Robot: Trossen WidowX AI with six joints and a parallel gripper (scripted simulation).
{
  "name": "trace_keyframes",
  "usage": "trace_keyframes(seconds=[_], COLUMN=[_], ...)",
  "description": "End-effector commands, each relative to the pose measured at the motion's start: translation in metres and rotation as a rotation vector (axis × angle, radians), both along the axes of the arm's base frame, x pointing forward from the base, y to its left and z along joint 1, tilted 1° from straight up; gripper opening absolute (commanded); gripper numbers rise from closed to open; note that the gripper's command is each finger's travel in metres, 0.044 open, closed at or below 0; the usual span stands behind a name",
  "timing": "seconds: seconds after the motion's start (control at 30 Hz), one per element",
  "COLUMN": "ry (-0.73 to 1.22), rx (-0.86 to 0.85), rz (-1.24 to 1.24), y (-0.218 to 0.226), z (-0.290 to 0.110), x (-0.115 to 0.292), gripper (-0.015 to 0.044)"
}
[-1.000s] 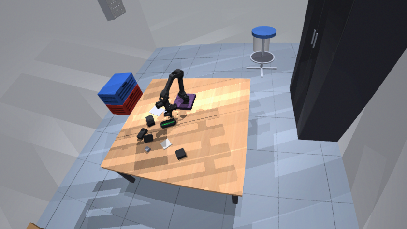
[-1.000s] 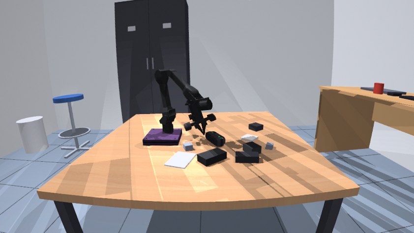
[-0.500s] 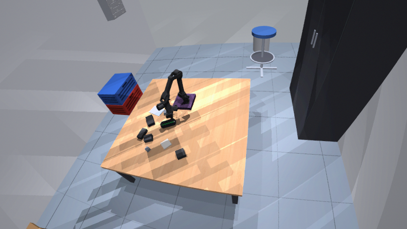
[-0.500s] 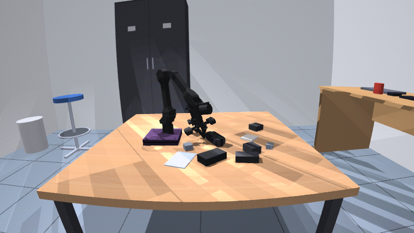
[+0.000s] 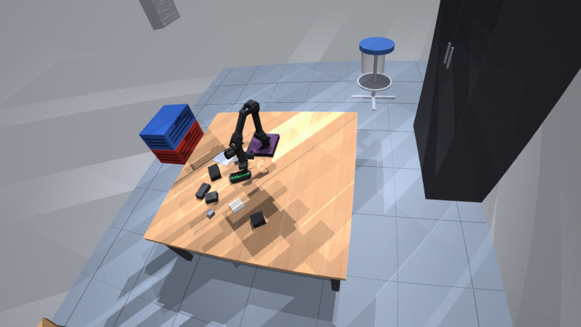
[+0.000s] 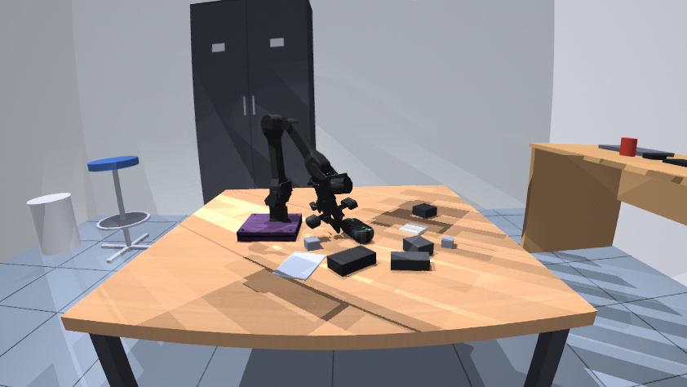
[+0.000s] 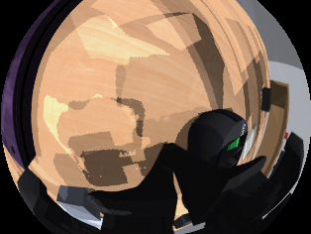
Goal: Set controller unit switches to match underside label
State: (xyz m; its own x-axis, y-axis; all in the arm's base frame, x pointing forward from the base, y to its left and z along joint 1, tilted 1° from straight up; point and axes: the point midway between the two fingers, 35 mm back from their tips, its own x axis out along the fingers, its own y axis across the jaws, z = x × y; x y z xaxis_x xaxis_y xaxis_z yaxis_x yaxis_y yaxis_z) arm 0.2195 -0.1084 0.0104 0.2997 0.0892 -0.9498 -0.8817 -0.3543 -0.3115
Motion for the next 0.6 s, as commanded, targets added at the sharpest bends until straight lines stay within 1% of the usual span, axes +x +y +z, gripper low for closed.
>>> trace_keyframes(seconds=[0.0,0.57], ry=[0.002,0.002], rx=[0.002,0.002], rz=[0.005,0.005], y=[0.0011,0.0036], z=[-0.0016,-0.0014], x=[0.0011,0.0074], gripper=[0.0,0.0])
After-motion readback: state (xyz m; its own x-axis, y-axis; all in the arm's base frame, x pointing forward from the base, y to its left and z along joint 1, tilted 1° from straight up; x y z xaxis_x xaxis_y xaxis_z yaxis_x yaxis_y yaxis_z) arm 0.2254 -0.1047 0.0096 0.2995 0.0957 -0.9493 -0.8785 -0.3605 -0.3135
